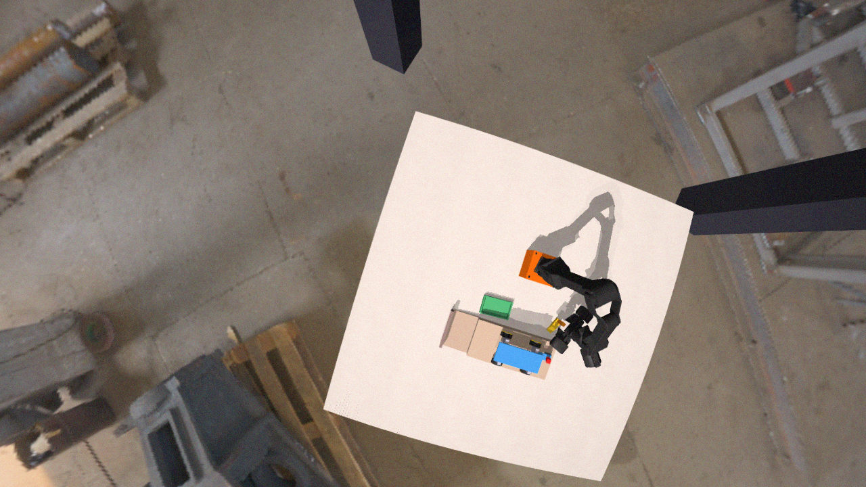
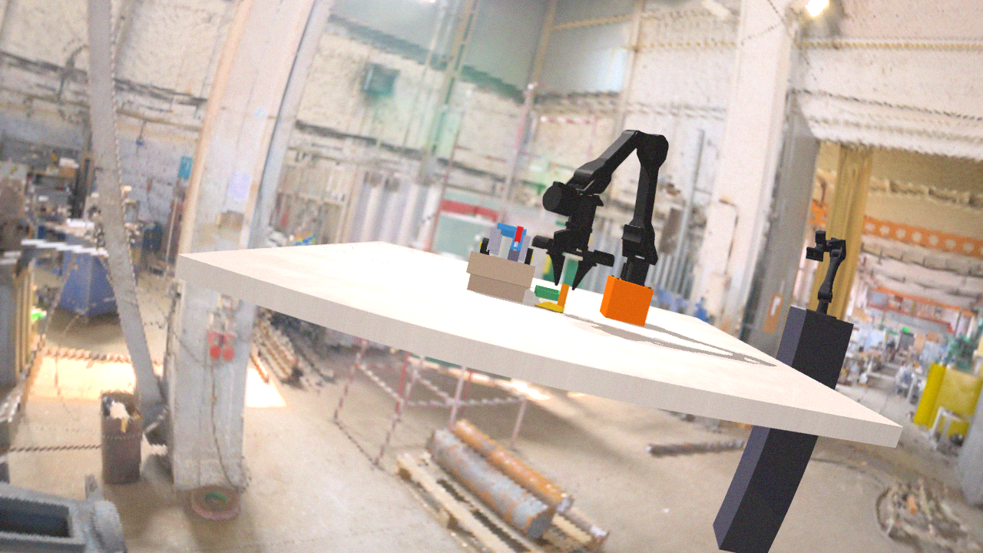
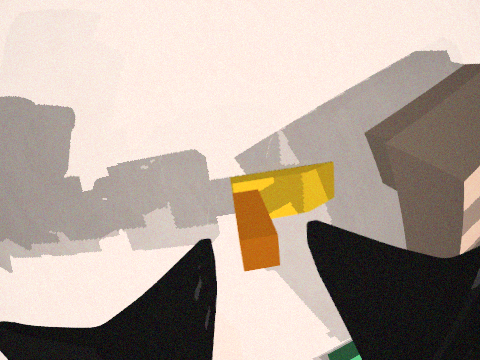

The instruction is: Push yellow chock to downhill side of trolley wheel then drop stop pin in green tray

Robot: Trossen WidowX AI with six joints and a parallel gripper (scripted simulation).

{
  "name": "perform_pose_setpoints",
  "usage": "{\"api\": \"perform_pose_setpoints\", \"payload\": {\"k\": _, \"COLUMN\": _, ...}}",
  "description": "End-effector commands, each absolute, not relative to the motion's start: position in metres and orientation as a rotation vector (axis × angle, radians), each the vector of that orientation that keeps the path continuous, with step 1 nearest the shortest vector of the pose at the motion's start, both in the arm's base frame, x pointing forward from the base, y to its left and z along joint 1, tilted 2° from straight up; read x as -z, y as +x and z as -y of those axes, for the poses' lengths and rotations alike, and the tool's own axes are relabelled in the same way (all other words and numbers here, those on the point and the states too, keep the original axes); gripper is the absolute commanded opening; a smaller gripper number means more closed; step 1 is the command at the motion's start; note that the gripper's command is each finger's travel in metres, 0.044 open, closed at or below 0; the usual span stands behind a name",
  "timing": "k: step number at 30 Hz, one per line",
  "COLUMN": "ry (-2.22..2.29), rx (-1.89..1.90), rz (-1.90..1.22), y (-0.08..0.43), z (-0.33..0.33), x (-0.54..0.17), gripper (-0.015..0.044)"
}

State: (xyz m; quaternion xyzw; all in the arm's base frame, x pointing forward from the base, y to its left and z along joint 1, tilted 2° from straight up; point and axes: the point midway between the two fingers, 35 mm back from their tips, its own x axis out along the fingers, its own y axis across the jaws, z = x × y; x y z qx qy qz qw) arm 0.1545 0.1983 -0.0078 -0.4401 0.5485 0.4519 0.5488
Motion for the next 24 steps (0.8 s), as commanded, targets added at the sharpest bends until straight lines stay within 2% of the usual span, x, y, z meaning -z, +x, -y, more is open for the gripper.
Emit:
{"api": "perform_pose_setpoints", "payload": {"k": 1, "ry": -1.037, "rx": -1.072, "rz": -1.303, "y": 0.153, "z": -0.198, "x": 0.013, "gripper": 0.0190}}
{"api": "perform_pose_setpoints", "payload": {"k": 22, "ry": -1.037, "rx": -1.072, "rz": -1.303, "y": 0.153, "z": -0.198, "x": 0.039, "gripper": 0.0190}}
{"api": "perform_pose_setpoints", "payload": {"k": 24, "ry": -1.043, "rx": -1.070, "rz": -1.300, "y": 0.154, "z": -0.198, "x": 0.036, "gripper": 0.0138}}
